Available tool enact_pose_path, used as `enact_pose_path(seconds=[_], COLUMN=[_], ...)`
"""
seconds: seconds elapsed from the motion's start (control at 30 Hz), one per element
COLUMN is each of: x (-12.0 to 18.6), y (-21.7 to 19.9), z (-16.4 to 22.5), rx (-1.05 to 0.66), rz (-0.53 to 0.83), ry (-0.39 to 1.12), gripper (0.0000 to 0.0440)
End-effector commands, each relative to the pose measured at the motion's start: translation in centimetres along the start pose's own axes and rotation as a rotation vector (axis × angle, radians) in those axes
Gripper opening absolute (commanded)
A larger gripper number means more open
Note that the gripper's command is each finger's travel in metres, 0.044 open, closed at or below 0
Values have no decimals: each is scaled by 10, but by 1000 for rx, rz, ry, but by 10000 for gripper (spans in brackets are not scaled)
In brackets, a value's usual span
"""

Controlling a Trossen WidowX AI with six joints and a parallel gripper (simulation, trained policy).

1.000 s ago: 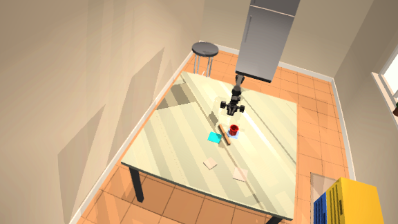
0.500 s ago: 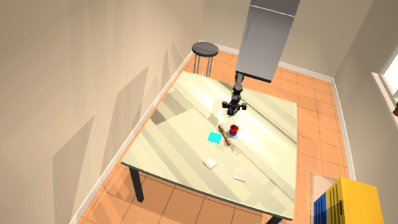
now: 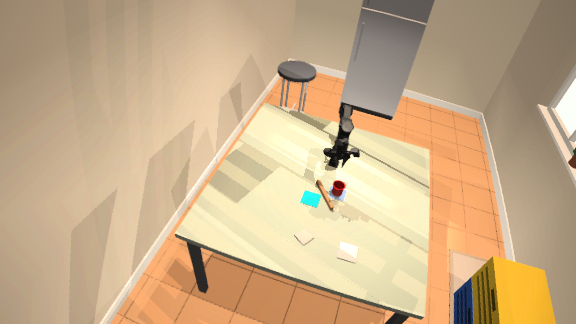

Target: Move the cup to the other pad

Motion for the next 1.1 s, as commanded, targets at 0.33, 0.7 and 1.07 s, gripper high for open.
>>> enact_pose_path(seconds=[0.33,0.7,1.07], x=[-4,-9,-15], y=[14,24,32], z=[-10,-14,-15], rx=[-187,-325,-441], rz=[23,78,165], ry=[198,348,489], gripper=[132,135,133])
Point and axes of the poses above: the point midway between the two fingers, 35 mm back from their tips, its own x axis back along the fingers, its own y axis across the jaws, z = x × y, the point moved 10 cm from there along x, back along the fingers, and after that the axes turned 7 degrees about x, right-handed, at the moved point
